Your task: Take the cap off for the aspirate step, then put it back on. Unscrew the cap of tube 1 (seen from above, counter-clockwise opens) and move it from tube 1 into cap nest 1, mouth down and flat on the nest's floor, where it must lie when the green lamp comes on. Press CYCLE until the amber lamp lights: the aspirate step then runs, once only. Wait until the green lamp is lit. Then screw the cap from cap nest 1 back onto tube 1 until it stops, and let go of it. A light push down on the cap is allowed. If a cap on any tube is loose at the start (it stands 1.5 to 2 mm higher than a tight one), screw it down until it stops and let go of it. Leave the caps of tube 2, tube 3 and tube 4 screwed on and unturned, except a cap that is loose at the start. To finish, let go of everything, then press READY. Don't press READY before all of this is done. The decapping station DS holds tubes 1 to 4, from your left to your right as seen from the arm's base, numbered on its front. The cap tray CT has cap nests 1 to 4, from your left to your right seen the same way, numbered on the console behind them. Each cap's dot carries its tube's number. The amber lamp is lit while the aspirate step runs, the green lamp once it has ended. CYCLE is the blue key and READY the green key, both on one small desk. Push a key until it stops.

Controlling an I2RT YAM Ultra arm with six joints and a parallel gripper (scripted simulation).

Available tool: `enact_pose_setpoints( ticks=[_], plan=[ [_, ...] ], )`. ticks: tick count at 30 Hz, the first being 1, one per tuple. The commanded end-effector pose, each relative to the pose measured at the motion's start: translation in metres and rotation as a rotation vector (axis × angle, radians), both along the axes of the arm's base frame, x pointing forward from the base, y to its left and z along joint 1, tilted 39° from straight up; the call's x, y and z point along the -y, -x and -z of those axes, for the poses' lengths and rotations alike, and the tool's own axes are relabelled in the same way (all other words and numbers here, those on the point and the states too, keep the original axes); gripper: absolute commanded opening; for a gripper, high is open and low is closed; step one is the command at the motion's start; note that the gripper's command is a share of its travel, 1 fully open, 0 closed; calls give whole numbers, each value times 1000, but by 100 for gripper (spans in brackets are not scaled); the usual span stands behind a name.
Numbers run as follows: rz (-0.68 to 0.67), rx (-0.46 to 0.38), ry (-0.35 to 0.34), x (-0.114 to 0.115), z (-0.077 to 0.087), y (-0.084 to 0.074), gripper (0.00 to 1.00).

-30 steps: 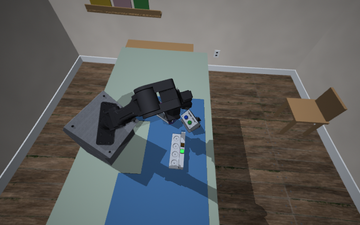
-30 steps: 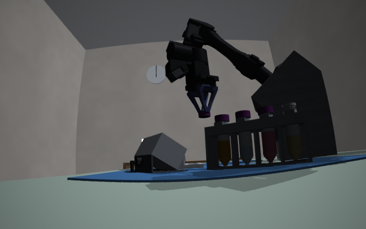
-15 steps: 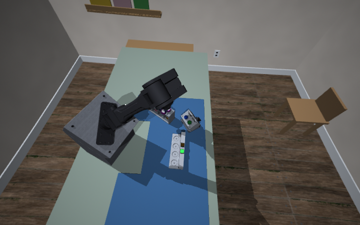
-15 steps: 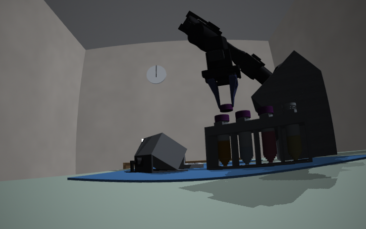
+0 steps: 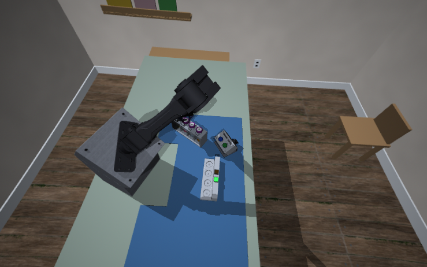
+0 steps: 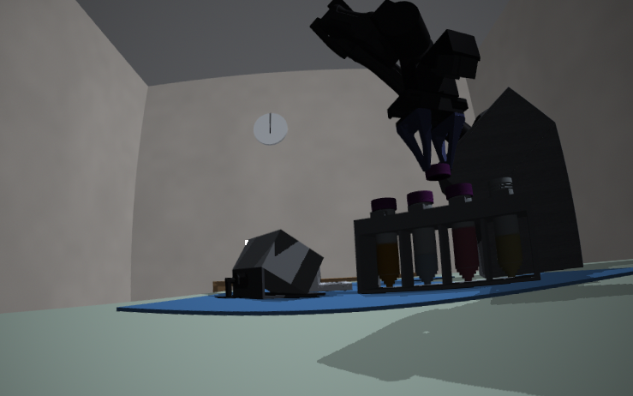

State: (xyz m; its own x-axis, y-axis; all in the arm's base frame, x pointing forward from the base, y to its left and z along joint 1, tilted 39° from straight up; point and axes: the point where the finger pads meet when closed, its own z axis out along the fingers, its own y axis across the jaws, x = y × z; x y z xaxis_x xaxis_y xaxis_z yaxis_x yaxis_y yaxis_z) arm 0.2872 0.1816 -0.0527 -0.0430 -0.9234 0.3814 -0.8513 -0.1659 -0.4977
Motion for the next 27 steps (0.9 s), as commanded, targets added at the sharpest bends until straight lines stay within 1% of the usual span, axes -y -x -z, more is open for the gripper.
enact_pose_setpoints(
  ticks=[1,7,9,10,27],
  plan=[
    [-9,-1,-4,-21,11,12,0],
    [-9,-2,-5,-60,38,29,0],
    [-9,-2,-5,-60,38,29,0],
    [-9,-2,-5,-64,42,31,0],
    [-9,-2,-5,-65,42,32,0]
  ],
)
